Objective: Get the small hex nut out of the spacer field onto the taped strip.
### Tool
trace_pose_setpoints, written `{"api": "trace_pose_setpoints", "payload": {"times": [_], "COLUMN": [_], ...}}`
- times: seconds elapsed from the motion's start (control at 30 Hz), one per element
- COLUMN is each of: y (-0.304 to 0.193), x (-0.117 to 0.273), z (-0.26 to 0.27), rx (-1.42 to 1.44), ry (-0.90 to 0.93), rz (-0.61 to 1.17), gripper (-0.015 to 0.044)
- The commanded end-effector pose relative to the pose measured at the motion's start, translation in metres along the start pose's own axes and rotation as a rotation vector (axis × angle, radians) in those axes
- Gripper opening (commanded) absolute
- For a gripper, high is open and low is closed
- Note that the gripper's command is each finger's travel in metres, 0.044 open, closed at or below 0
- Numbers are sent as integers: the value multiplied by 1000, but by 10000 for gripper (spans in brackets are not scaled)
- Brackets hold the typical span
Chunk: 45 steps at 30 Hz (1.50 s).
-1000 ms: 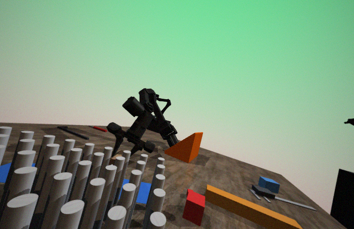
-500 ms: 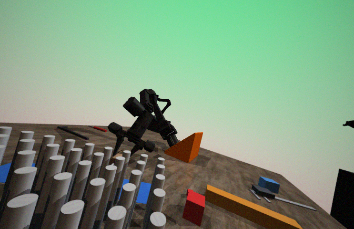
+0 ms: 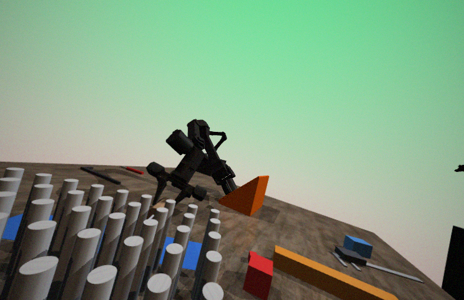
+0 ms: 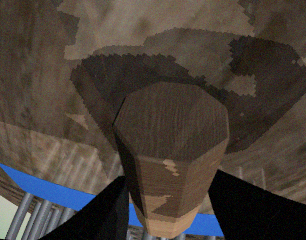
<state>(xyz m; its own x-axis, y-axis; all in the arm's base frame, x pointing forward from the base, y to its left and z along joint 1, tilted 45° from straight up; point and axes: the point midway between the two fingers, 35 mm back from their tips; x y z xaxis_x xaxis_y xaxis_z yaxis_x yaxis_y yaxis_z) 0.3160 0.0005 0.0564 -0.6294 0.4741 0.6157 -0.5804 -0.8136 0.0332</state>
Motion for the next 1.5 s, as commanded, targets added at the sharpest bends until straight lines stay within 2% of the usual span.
{"api": "trace_pose_setpoints", "payload": {"times": [0.0, 1.47], "y": [3, 21], "x": [2, 12], "z": [0, 1], "rx": [6, 7], "ry": [1, 0], "rz": [2, 0], "gripper": [0, 0]}}
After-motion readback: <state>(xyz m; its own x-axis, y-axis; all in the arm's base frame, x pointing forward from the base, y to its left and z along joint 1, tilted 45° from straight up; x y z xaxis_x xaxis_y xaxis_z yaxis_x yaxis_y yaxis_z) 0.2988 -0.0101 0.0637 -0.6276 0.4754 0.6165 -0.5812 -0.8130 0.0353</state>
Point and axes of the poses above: the point midway between the two fingers, 35 mm back from their tips, its own x axis back along the fingers, its own z axis across the jaws, y = z × x, and after that the axes turned 1 degree about -x, right-handed
